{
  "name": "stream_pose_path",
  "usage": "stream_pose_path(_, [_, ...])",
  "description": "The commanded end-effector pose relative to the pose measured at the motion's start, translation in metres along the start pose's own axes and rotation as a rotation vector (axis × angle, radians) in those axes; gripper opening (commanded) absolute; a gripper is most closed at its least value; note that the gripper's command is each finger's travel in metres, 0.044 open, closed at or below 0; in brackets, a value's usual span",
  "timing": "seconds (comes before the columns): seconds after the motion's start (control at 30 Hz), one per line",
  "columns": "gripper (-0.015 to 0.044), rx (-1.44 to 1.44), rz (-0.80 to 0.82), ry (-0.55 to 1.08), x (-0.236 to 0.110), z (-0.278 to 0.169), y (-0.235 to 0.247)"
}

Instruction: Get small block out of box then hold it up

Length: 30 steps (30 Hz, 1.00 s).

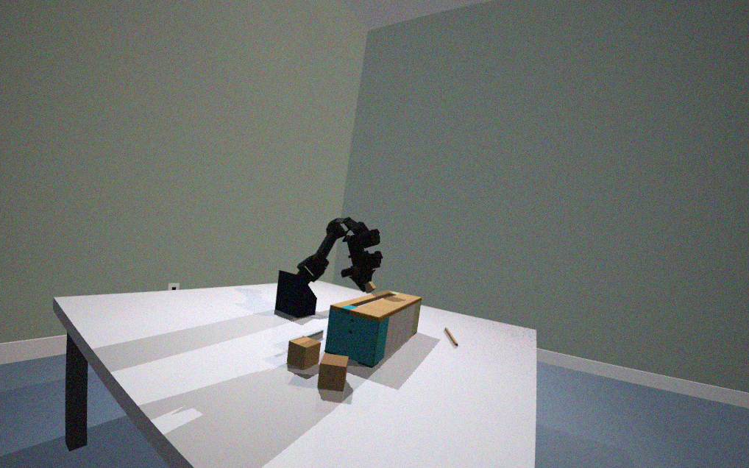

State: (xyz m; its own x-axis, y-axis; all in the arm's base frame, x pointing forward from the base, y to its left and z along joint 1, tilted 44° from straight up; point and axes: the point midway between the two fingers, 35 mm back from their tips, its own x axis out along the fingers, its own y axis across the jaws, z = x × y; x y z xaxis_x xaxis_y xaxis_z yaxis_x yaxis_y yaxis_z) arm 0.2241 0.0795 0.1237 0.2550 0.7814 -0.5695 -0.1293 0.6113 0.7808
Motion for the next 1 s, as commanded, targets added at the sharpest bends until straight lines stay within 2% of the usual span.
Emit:
stream_pose_path(0.0, [0.0000,0.162,0.012,-0.004,-0.004,0.002,0.003])
stream_pose_path(0.97, [0.0000,1.333,0.071,0.024,-0.025,0.002,0.012])
